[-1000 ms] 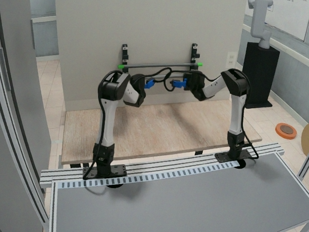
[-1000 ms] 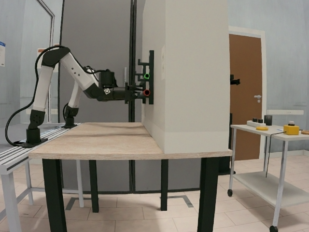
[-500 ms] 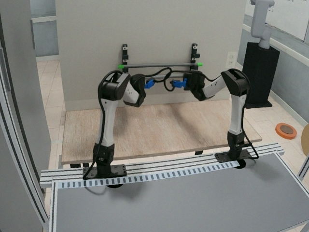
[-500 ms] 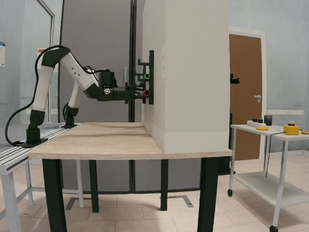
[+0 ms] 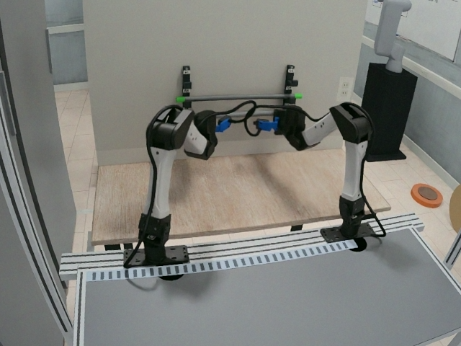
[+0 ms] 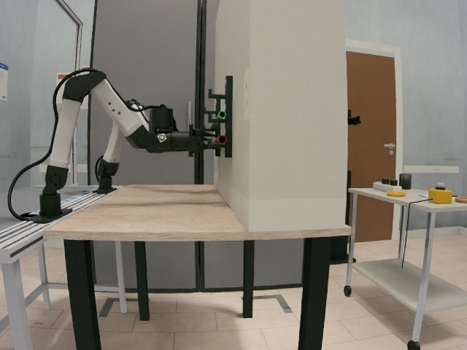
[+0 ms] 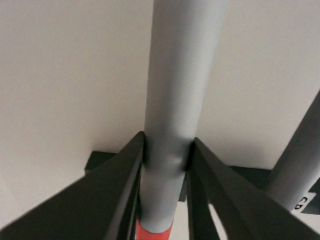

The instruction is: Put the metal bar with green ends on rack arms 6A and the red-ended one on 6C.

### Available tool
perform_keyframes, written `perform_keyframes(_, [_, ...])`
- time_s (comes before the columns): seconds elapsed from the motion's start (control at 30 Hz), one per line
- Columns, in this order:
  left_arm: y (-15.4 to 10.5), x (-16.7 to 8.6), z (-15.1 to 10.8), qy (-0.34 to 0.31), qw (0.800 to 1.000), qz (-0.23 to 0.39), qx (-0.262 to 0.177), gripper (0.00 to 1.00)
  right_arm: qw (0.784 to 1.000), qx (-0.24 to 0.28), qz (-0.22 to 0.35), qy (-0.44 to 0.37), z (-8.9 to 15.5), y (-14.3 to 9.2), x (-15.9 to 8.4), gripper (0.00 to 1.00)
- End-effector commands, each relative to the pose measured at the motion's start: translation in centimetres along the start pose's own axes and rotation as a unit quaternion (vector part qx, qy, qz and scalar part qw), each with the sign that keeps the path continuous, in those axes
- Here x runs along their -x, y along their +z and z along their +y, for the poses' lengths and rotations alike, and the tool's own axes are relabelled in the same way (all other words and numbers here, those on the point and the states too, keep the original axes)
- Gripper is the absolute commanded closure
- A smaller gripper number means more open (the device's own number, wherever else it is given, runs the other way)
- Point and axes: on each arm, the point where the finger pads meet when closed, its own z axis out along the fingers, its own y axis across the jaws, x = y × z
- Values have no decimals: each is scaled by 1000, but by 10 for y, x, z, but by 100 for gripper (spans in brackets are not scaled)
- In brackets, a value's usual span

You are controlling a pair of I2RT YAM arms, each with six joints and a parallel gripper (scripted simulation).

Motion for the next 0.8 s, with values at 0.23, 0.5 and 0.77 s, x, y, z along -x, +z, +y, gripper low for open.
perform_keyframes(0.23, [-5, 6, -14, 12, 1000, -7, -19, 100, 1000, -3, -2, -2, -7, -3, 1, 100])
perform_keyframes(0.5, [-4, 6, -9, 12, 1000, -7, -19, 100, 1000, -3, -2, -2, -12, -3, 1, 100])
perform_keyframes(0.77, [-4, 6, -4, 12, 1000, -7, -19, 100, 1000, -3, -2, -2, -17, -3, 1, 100])
